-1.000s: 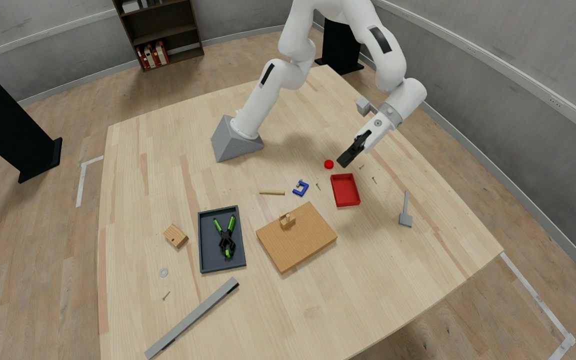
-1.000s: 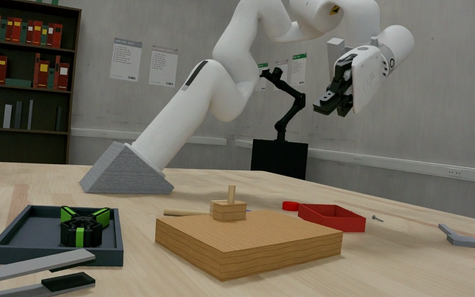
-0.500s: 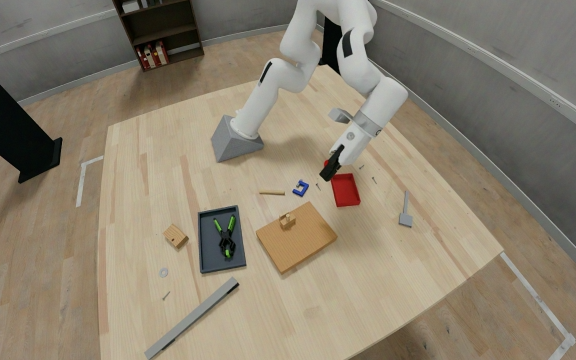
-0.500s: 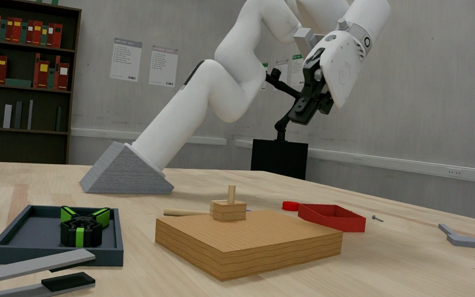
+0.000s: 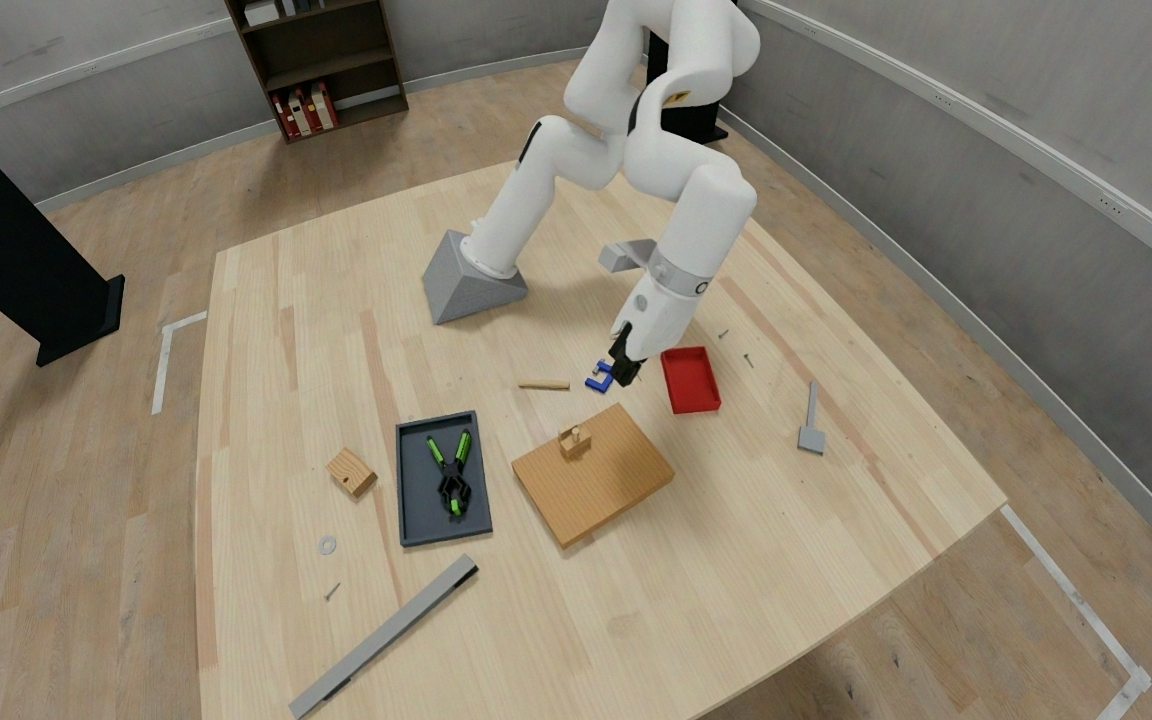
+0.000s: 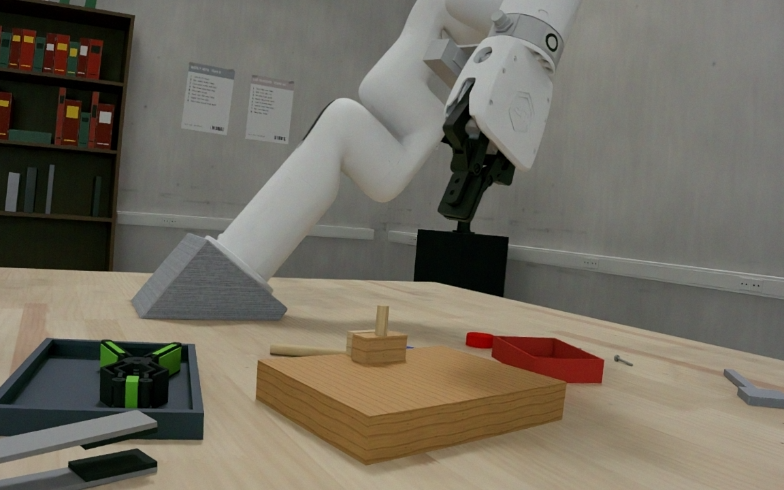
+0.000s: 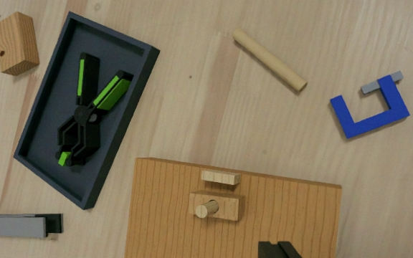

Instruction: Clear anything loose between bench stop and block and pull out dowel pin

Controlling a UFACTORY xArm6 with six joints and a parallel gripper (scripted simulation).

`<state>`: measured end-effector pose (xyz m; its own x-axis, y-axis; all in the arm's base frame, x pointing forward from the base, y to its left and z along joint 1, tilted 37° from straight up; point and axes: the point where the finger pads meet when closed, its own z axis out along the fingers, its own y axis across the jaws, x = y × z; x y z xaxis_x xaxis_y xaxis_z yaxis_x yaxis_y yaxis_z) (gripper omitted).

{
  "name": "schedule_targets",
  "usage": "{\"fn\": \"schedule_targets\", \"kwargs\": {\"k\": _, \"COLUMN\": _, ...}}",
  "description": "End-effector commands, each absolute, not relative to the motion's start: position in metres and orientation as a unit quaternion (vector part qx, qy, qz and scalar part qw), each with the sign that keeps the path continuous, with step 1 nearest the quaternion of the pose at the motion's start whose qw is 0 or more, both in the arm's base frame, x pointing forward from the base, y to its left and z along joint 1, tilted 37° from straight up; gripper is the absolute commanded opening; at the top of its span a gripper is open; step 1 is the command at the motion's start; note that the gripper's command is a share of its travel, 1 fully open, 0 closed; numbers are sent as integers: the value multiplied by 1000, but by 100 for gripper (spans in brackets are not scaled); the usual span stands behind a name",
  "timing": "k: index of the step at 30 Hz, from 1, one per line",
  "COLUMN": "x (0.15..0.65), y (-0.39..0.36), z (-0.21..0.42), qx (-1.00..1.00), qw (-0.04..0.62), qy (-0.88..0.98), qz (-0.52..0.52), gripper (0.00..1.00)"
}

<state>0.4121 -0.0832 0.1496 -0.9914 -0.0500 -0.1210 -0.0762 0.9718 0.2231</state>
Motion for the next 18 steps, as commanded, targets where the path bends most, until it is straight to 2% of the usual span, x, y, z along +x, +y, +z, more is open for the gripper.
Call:
{"fn": "schedule_targets", "kwargs": {"k": 1, "x": 414, "y": -95, "z": 134, "qx": -24, "qw": 63, "qy": 983, "qz": 169, "gripper": 0}}
{"fn": "schedule_targets", "kwargs": {"k": 11, "x": 415, "y": -119, "z": 97, "qx": 3, "qw": 70, "qy": 960, "qz": 271, "gripper": 0}}
{"fn": "schedule_targets", "kwargs": {"k": 18, "x": 415, "y": -126, "z": 87, "qx": 10, "qw": 73, "qy": 951, "qz": 299, "gripper": 0}}
